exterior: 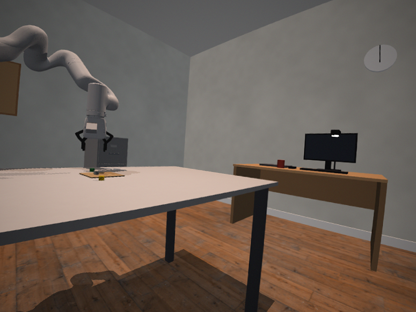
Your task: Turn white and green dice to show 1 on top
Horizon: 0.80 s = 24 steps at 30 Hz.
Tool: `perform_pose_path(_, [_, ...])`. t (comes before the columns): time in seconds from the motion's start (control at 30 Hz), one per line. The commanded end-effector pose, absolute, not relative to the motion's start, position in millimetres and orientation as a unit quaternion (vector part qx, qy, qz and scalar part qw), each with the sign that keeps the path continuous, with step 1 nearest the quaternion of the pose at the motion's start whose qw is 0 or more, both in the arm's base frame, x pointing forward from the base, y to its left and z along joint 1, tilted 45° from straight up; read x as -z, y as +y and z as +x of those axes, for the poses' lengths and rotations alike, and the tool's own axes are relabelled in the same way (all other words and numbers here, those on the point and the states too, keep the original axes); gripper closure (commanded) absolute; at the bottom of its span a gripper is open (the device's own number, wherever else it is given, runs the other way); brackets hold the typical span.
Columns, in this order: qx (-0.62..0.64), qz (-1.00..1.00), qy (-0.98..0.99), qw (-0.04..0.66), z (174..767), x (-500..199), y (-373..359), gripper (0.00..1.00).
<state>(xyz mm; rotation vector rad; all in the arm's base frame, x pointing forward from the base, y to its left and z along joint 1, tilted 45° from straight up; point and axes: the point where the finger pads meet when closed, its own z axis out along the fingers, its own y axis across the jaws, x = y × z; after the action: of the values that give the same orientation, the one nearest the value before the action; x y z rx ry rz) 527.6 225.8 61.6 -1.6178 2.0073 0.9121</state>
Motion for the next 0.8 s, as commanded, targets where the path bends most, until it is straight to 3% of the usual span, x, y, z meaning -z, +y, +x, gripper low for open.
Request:
perform_pose_path(0.0, [-0.343, -0.517, 0.766, 0.168, 527.3, -60.2, 227.0, 0.0])
perform_pose_path(0.77, [-0.376, -0.279, 0.881, 0.063, 523.5, -53.5, 232.0, 0.0])
